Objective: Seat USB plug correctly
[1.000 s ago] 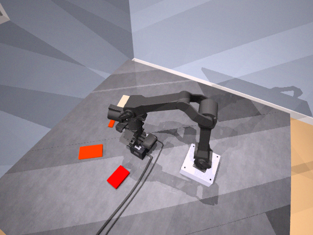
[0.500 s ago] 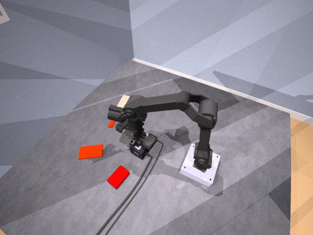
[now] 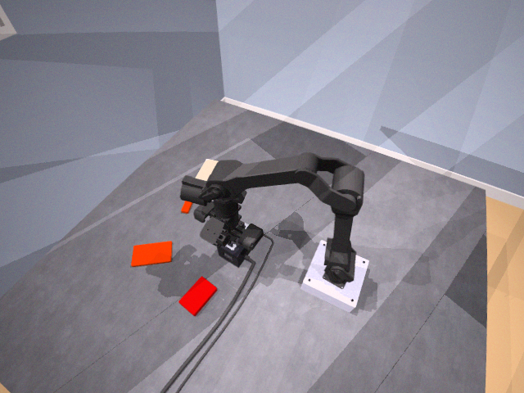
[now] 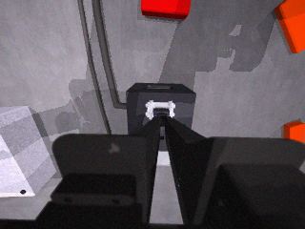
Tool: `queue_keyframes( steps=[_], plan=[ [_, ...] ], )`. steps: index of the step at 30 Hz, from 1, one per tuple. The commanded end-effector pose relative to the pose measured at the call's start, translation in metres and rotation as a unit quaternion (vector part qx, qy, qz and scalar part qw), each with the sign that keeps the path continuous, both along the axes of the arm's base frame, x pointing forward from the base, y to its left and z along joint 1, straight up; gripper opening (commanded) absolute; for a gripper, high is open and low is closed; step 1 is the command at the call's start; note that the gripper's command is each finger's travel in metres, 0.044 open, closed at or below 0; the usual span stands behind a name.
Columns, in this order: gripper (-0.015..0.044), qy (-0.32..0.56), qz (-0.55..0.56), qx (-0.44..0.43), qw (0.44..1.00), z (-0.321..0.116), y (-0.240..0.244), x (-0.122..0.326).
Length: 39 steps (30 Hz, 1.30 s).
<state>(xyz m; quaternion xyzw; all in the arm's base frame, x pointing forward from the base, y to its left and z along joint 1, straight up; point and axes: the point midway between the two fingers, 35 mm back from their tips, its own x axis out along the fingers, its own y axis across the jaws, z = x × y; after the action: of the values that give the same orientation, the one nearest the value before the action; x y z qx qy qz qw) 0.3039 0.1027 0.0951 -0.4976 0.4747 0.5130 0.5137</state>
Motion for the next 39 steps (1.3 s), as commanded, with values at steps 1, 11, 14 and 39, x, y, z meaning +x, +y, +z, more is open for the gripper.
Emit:
queue_keyframes(
  steps=[1, 11, 14, 39],
  plan=[
    [0.0000, 0.001, -0.001, 0.001, 1.000, -0.0014, 0.0004, -0.0003],
    [0.0000, 0.001, -0.001, 0.001, 1.000, -0.0026, 0.0004, -0.0002],
    [0.0000, 0.001, -0.001, 0.001, 1.000, -0.0029, 0.0004, -0.0002],
    [0.0000, 0.001, -0.001, 0.001, 1.000, -0.0059, 0.0004, -0.0002]
  ],
)
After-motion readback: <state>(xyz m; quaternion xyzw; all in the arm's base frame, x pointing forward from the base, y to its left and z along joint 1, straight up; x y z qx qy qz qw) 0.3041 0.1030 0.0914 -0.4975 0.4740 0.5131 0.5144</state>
